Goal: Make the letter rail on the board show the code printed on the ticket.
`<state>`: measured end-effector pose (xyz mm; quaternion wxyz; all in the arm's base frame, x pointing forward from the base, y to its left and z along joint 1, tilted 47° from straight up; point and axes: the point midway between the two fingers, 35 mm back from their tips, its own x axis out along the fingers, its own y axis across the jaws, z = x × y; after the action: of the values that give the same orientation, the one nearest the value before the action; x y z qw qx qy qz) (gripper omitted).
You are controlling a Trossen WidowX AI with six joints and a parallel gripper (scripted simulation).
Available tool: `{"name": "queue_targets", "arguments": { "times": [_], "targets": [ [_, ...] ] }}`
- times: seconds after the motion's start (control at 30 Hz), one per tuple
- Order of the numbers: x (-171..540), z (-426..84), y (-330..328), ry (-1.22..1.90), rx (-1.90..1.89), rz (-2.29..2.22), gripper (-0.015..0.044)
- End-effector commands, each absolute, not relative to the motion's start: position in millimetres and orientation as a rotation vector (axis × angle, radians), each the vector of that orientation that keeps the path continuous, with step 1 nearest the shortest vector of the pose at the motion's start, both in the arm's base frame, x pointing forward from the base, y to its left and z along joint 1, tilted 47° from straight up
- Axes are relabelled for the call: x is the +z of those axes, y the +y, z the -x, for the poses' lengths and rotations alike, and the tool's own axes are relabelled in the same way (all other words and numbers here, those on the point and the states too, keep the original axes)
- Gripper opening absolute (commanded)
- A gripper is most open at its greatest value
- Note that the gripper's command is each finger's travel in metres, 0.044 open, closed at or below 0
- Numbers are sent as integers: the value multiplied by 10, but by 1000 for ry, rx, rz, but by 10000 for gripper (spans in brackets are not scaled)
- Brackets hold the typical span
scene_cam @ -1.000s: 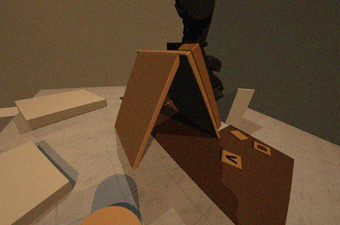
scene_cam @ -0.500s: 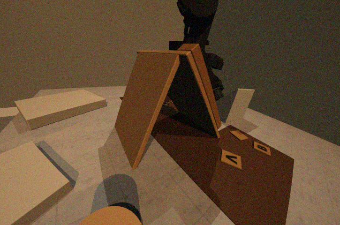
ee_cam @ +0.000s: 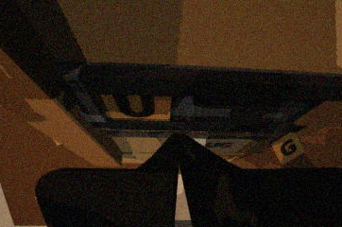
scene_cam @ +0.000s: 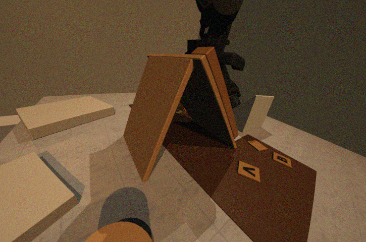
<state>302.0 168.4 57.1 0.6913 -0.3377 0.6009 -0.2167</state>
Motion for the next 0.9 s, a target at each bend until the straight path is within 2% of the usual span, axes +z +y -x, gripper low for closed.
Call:
{"name": "queue_targets", "arguments": {
  "times": [0.0, 0.1, 0.27, 0.57, 0.7, 0.87],
  "targets": [
    [584, -2997, 1689, 1345, -488, 749, 0],
    [709, -2961, 1762, 1359, -362, 855, 79],
    [1154, -2733, 1974, 1348, 61, 1212, 210],
    [1809, -2273, 2148, 1099, 712, 1811, 440],
    [1976, -2133, 2159, 976, 878, 1981, 440],
    [1987, -2123, 2159, 967, 889, 1992, 440]
  ]
}}
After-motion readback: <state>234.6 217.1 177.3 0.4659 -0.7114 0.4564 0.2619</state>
